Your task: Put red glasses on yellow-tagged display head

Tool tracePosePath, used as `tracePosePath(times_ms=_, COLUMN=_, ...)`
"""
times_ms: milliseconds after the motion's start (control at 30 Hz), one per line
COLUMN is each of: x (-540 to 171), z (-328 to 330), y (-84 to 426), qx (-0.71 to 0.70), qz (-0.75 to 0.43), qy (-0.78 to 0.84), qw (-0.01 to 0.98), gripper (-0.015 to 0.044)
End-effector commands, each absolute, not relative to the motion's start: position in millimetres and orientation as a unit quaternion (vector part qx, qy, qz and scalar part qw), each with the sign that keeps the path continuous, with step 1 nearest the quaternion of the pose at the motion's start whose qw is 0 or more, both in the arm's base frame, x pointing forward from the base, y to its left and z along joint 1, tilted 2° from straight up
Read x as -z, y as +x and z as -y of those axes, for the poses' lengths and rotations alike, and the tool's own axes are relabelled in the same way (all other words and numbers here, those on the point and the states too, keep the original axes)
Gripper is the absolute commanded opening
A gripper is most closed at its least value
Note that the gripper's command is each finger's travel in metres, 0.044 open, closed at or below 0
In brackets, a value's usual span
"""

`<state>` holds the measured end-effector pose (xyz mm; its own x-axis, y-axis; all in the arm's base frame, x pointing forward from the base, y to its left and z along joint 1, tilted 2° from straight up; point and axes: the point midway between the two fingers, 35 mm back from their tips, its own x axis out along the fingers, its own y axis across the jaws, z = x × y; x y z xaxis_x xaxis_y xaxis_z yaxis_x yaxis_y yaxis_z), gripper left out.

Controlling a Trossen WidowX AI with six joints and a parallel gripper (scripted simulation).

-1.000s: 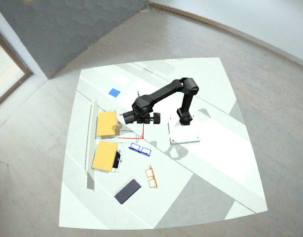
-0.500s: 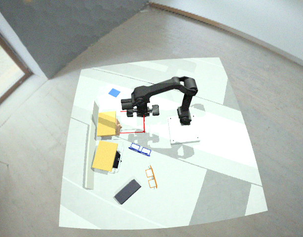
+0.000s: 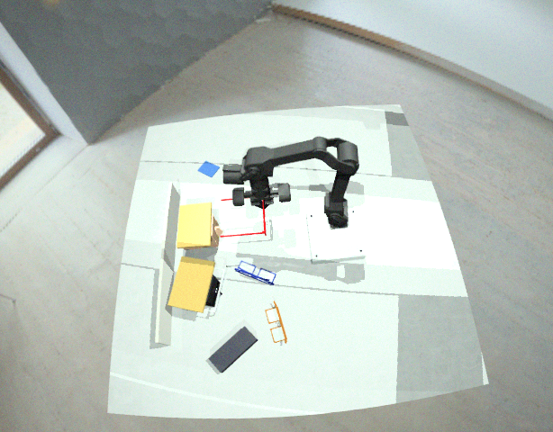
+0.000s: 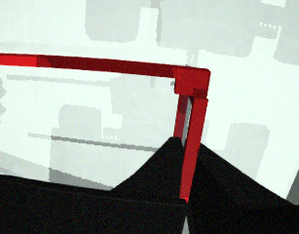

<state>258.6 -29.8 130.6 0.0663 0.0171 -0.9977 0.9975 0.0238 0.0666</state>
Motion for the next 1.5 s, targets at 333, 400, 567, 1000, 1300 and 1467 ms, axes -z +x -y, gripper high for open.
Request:
tracePosePath(times_ms=333, x=-114.0, z=30.5, y=259.0, qx=0.475, qz=-0.492, qy=0.51, qw=0.521, gripper=0.0)
tracePosePath(times_ms=400, x=-111.8, z=30.5, y=259.2, qx=0.476, qz=-0.491, qy=0.51, qw=0.522, gripper=0.0)
tracePosePath(times_ms=567, x=-106.3, z=30.4, y=259.7, qx=0.477, qz=-0.491, qy=0.509, qw=0.522, gripper=0.0)
tracePosePath(times_ms=1000, x=-92.3, z=29.9, y=260.7, qx=0.477, qz=-0.491, qy=0.509, qw=0.522, gripper=0.0)
tracePosePath(times_ms=1300, x=-82.9, z=30.5, y=261.3, qx=0.477, qz=-0.491, qy=0.509, qw=0.522, gripper=0.0)
tracePosePath(times_ms=1467, x=-81.5, z=30.6, y=261.6, qx=0.477, qz=-0.491, qy=0.509, qw=0.522, gripper=0.0)
